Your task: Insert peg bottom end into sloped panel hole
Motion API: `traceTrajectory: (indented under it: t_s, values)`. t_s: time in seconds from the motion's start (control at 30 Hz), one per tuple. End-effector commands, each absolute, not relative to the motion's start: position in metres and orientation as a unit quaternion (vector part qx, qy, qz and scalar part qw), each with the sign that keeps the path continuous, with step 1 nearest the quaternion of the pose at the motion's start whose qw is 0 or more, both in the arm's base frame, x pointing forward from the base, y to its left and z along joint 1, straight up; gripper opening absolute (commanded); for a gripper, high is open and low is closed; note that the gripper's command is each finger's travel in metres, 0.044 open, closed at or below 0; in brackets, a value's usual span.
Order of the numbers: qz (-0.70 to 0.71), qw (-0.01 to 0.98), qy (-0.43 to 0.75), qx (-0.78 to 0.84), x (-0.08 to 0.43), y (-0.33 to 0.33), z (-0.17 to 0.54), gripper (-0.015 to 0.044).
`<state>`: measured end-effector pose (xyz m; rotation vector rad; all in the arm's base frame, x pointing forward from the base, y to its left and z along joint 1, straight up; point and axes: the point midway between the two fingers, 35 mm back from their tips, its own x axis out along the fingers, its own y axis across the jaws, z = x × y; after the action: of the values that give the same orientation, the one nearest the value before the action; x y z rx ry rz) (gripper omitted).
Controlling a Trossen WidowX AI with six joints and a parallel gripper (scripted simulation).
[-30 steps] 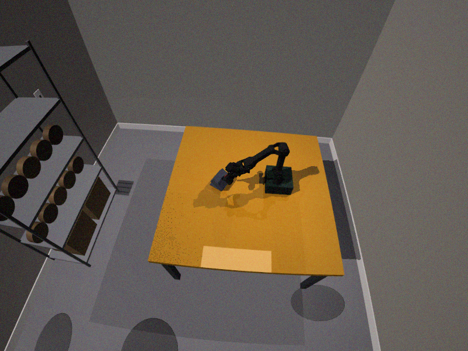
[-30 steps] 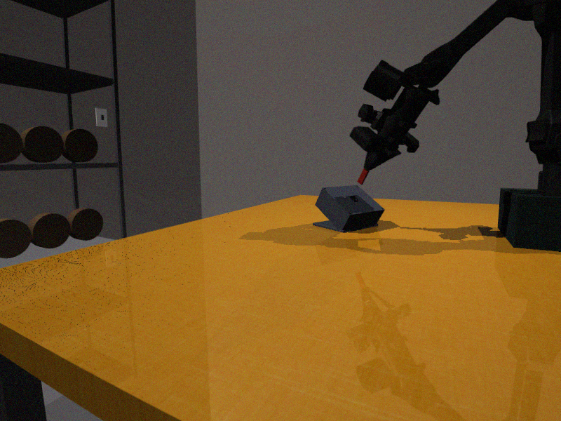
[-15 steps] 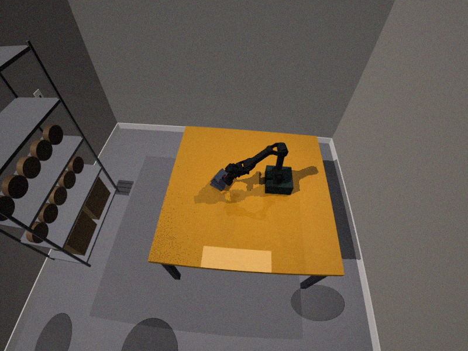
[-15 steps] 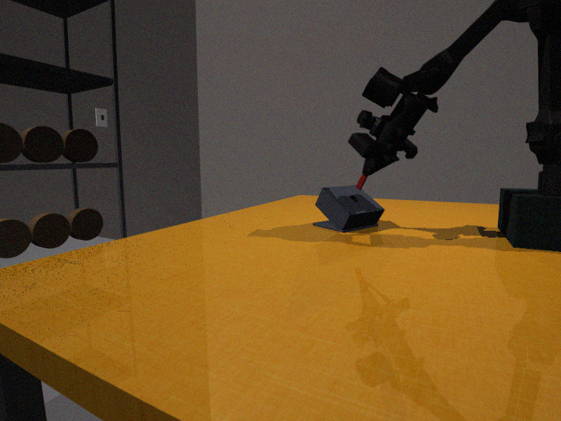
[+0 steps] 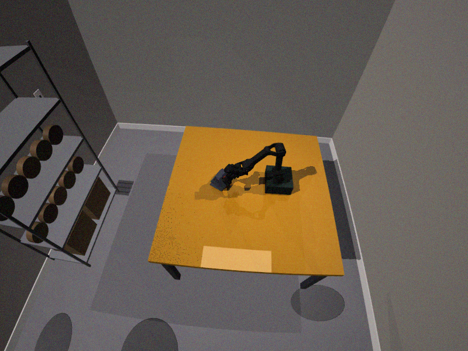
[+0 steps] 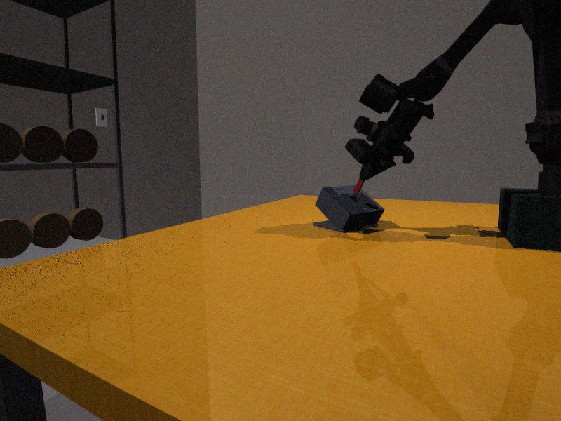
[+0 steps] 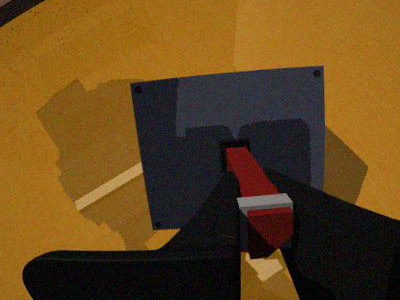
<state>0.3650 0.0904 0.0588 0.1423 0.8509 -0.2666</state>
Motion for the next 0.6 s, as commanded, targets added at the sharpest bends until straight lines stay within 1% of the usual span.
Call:
traceTrajectory:
  t_s: [0.0, 0.57]
  values:
    - [-0.129, 0.899, 0.414, 0.066, 0.3675, 0.0892, 0.0513, 0.0000]
    - [-0.130, 0.900, 0.411, 0.068, 0.3683, 0.0888, 0.0521, 0.0000]
